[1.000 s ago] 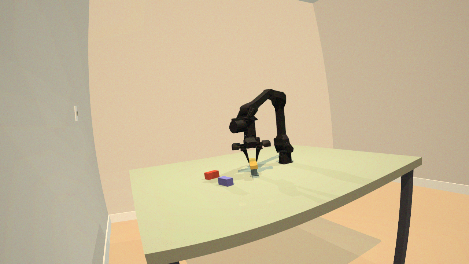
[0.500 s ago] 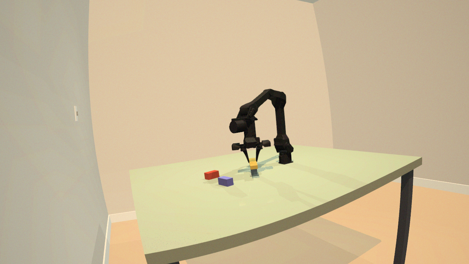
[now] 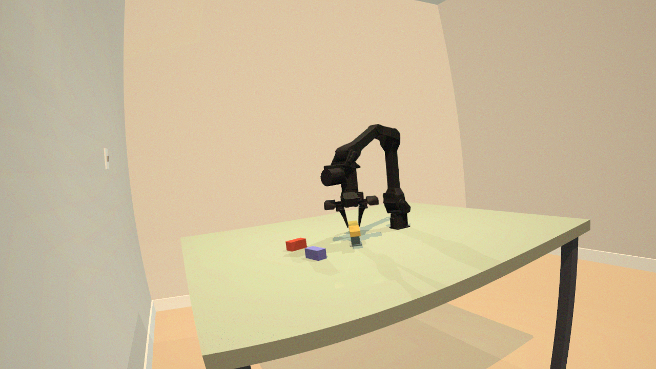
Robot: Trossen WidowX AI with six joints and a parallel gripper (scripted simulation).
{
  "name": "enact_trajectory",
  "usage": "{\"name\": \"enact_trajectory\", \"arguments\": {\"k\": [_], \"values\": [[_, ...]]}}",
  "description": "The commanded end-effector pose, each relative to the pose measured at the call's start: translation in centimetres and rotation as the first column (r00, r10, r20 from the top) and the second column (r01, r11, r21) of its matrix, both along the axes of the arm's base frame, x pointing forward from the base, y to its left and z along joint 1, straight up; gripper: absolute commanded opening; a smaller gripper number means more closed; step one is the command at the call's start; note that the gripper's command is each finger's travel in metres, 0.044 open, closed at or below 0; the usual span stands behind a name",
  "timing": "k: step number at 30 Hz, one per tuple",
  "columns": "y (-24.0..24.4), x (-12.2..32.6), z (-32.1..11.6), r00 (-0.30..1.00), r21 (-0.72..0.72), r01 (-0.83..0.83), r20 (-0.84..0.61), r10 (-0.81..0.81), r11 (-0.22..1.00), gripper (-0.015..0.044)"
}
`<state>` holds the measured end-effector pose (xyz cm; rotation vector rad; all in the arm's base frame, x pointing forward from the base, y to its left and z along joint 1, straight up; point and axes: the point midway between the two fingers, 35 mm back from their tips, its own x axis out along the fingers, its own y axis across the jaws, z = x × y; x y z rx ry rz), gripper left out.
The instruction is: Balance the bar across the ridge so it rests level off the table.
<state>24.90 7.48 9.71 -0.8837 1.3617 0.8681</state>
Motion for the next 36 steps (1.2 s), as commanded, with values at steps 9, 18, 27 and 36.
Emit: {"name": "enact_trajectory", "arguments": {"k": [9, 18, 27, 36], "values": [[0.0, 0.0, 0.0, 1.0, 0.0, 0.0, 0.0, 0.0, 1.0, 0.0211], [0.0, 0.0, 0.0, 1.0, 0.0, 0.0, 0.0, 0.0, 1.0, 0.044], [0.1, 0.3, 6.9, 1.0, 0.0, 0.0, 0.0, 0.0, 1.0, 0.044], [-0.1, -0.2, 10.0, 1.0, 0.0, 0.0, 0.0, 0.0, 1.0, 0.044]]}}
